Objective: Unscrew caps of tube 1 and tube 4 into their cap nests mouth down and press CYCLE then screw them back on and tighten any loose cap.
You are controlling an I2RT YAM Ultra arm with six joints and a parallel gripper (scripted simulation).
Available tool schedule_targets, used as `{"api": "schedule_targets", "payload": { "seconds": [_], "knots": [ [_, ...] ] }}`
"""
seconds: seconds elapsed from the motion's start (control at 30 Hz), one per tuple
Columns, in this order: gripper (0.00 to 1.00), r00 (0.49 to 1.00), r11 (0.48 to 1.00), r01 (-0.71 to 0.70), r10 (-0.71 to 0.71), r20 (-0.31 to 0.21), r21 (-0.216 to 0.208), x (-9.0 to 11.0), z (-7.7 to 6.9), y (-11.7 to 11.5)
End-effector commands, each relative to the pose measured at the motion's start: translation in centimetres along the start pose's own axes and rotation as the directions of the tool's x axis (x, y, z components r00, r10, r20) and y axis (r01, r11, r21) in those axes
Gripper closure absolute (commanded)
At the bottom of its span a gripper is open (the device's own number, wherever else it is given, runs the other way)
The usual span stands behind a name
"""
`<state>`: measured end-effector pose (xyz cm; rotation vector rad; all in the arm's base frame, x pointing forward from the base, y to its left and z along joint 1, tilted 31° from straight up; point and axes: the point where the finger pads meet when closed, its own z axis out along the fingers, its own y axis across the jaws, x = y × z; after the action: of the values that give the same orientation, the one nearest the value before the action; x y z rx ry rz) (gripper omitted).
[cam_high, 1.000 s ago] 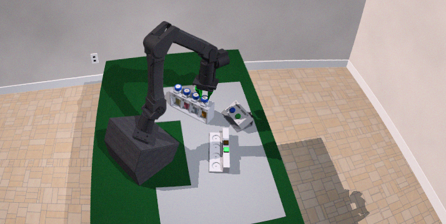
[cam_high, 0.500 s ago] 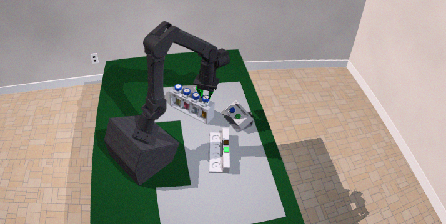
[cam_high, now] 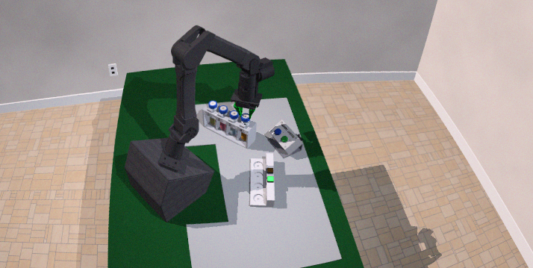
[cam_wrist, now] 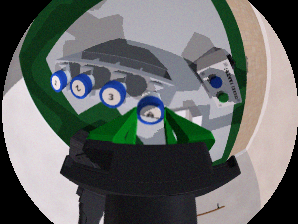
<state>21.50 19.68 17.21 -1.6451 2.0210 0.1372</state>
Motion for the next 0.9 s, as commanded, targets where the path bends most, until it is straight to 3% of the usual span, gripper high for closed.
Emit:
{"api": "schedule_targets", "payload": {
  "seconds": [0.0,0.87],
  "knots": [
    [1.00,1.000,1.000,0.001,-0.001,0.011,0.008,-0.30,-0.28,-0.18],
    [1.00,1.000,1.000,0.001,-0.001,0.011,0.008,-0.34,0.51,-0.18]
  ]
}}
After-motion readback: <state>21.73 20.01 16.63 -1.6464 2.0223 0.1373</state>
